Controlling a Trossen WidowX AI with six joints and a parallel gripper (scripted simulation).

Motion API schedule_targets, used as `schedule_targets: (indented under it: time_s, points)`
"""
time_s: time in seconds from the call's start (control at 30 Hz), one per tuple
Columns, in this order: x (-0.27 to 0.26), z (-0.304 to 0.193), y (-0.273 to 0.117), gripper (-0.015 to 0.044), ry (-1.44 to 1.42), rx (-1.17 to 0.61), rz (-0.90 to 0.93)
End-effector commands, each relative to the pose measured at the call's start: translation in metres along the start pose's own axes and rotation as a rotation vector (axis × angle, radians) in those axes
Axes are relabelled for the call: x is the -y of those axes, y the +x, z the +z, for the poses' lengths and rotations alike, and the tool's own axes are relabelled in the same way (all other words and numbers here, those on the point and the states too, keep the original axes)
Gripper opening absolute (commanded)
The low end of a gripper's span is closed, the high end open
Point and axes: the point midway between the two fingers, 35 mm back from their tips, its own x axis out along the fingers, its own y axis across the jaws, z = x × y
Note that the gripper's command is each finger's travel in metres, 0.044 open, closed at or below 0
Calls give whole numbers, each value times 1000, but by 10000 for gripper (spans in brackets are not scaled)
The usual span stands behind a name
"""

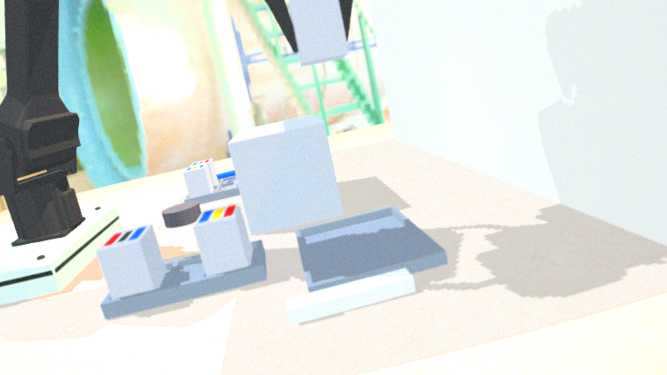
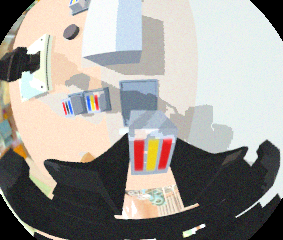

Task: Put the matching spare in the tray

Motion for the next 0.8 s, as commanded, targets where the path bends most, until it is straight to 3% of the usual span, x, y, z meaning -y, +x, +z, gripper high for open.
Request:
schedule_targets:
  time_s: [0.0, 0.77]
  points:
    - [1, 0, 2, 0, -4, 4, -3]
    - [4, -1, 20, 0, -4, 4, -3]
